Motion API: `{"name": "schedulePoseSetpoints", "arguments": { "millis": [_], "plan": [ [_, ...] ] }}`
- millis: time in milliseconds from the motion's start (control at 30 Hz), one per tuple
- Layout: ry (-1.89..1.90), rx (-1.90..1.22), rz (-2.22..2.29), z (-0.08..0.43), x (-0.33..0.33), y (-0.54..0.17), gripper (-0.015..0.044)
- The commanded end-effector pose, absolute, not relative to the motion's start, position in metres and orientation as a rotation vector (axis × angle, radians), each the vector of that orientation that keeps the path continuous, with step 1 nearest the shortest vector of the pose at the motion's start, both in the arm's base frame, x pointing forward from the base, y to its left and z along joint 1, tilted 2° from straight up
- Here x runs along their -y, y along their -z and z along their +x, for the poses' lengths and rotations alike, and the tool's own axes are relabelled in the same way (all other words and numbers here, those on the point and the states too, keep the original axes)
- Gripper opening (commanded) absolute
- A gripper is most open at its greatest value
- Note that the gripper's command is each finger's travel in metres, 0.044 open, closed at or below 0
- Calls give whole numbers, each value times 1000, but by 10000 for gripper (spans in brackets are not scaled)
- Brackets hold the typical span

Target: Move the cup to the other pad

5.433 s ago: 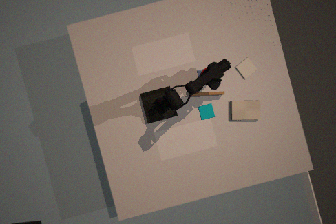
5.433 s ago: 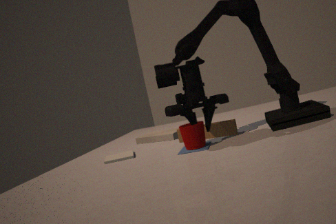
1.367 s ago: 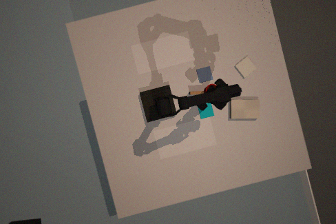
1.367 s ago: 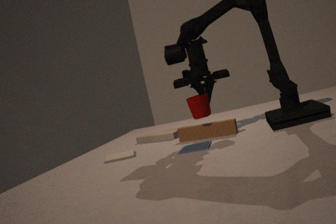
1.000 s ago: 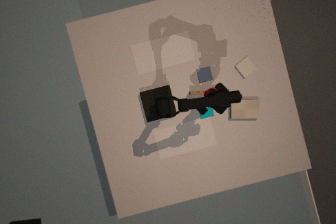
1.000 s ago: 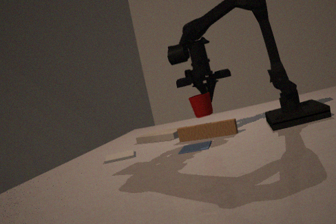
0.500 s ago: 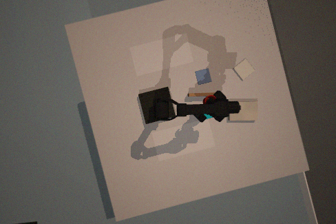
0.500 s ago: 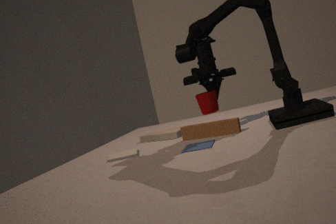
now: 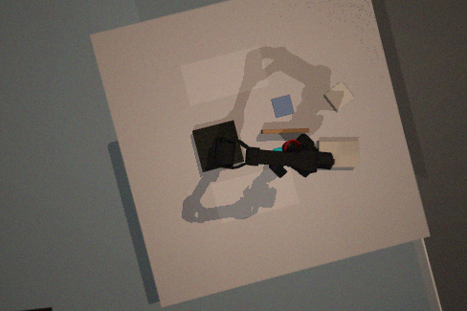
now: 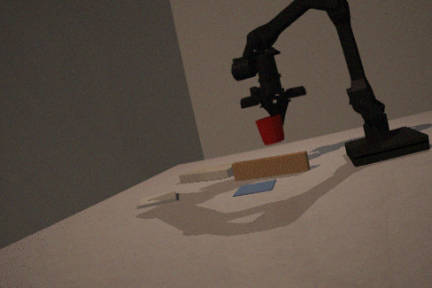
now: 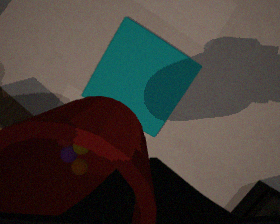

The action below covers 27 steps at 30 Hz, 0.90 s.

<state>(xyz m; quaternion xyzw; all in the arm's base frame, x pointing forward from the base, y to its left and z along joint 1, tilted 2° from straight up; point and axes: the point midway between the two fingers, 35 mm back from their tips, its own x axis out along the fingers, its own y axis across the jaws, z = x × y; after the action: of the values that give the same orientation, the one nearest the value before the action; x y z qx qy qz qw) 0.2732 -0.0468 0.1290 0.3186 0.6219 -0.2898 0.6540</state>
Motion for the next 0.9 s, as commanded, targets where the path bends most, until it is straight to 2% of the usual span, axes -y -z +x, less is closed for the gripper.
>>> {"name": "schedulePoseSetpoints", "arguments": {
  "millis": [0,867],
  "plan": [
    [653,-1417,720,272,54,-129,0],
    [655,-1416,717,267,88,-121,0]
  ]
}}
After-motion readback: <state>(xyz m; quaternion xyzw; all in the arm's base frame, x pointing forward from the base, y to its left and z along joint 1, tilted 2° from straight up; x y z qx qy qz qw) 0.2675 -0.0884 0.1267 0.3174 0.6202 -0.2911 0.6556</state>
